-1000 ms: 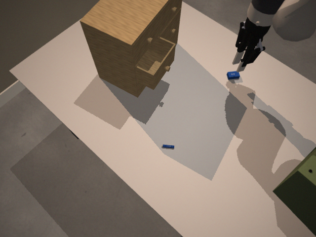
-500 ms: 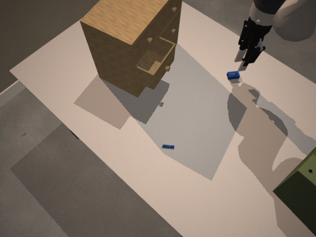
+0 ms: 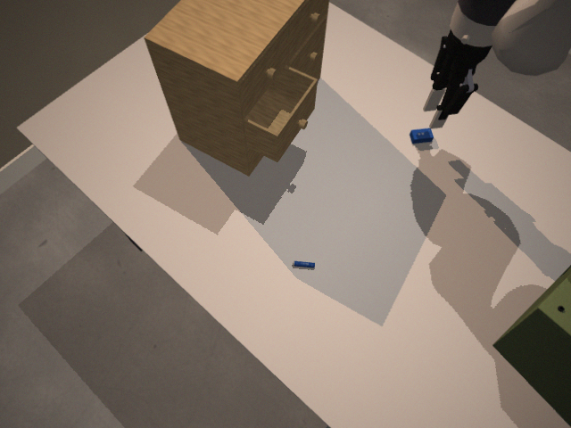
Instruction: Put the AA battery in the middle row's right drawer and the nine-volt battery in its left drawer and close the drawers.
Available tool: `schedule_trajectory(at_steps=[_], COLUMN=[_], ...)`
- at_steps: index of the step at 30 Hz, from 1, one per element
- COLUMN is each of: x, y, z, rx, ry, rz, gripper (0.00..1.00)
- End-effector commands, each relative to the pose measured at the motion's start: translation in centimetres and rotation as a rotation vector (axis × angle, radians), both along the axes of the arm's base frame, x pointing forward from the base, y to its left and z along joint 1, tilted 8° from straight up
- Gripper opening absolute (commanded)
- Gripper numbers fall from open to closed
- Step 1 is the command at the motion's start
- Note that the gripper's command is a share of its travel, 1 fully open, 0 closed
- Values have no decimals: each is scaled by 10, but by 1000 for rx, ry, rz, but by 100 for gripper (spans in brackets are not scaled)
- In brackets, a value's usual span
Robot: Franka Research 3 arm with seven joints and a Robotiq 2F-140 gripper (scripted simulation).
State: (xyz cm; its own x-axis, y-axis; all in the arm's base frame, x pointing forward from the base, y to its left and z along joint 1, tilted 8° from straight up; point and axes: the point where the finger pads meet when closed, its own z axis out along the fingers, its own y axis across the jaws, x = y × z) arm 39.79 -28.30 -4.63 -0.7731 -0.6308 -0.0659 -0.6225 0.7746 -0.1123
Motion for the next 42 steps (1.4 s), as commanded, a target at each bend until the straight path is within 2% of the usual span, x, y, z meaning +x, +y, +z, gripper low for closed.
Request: schedule_trajectory(at_steps=[1, 15, 35, 42], x=[2, 2, 9, 10], y=[-1, -1, -3, -4], z=[1, -3, -44, -51], rx=[-1, -1, -1, -1], ry=[-6, -8, -8, -8], rz=[-12, -13, -13, -13], gripper=[26, 26, 26, 26])
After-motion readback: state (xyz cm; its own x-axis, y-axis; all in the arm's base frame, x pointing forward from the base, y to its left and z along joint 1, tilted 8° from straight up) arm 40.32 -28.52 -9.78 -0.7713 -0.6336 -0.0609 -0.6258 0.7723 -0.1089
